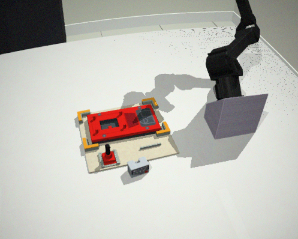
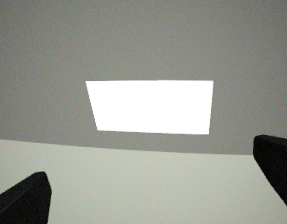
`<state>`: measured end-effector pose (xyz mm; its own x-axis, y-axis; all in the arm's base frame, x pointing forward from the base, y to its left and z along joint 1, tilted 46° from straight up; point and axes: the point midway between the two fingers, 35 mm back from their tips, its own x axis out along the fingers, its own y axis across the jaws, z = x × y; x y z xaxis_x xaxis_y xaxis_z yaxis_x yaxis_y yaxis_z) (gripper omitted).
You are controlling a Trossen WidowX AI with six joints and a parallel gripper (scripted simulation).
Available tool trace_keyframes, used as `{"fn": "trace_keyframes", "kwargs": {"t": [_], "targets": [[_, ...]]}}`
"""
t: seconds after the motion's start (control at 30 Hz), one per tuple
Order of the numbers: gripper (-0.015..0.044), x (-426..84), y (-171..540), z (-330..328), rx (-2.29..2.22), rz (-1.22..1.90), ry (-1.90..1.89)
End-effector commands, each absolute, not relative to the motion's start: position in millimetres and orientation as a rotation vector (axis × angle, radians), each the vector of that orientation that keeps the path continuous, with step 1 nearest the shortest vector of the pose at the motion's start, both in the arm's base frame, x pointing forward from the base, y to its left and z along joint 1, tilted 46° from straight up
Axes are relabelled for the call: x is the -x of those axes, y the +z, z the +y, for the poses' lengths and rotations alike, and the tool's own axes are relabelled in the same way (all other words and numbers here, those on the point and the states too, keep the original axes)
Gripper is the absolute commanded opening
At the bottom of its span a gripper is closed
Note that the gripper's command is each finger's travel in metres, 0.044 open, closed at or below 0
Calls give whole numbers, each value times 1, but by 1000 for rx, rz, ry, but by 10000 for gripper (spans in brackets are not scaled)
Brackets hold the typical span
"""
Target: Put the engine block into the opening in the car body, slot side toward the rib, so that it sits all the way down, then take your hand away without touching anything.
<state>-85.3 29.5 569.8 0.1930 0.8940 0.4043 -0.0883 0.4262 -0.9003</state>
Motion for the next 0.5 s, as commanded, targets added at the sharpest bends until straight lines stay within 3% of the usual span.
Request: {"fn": "trace_keyframes", "kwargs": {"t": [0.0,0.47], "targets": [[440,58,566,43,841,-1051,857],[440,-19,551,96,644,-642,997]]}}
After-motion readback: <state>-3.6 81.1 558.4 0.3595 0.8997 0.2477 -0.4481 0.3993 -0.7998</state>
